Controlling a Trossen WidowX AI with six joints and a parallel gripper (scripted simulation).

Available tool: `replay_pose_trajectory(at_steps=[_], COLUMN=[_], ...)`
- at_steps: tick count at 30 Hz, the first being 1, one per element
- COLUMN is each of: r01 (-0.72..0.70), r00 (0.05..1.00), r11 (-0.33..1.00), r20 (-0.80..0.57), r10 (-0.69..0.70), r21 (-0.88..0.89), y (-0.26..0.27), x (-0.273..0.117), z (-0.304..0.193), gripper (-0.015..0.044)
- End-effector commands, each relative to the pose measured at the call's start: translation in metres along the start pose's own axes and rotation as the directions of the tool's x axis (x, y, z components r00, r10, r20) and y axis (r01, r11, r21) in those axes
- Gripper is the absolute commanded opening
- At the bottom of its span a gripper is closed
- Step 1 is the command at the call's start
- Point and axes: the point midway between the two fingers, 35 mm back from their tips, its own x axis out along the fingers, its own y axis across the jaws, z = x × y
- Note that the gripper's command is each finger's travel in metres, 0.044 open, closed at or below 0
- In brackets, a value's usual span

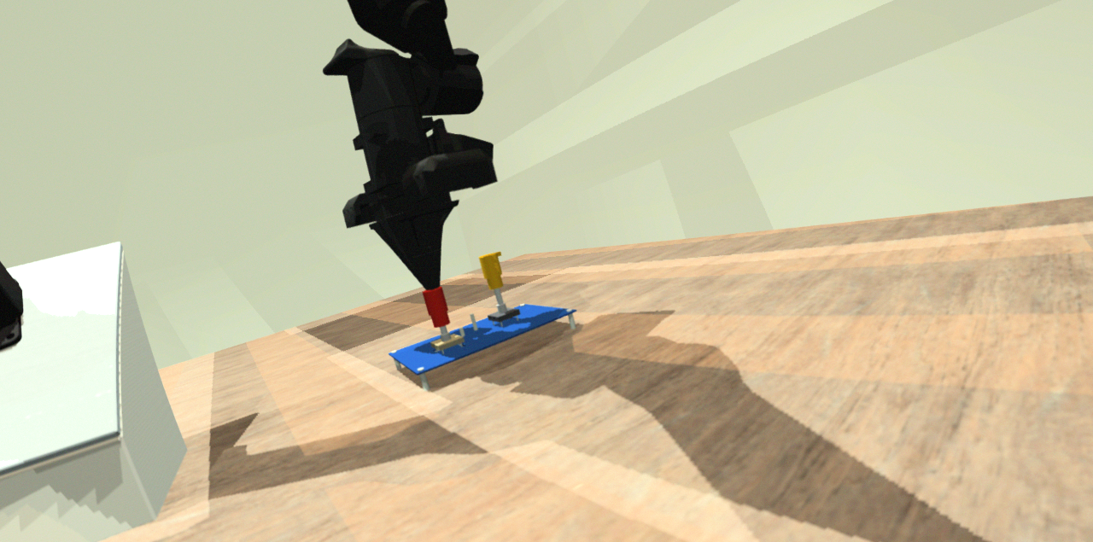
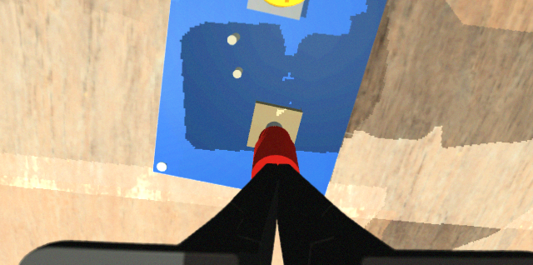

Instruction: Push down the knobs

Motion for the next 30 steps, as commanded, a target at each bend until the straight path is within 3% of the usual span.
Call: replay_pose_trajectory(at_steps=[1, 30], r01=[0.004, 0.004], r00=[1.000, 1.000], r11=[1.000, 1.000], r20=[-0.009, -0.009], r10=[-0.004, -0.004], r21=[0.000, 0.000], y=[-0.0003, -0.0003], x=[0.0078, 0.0124], z=[-0.0005, -0.0006], gripper=[0.0000, 0.0000])
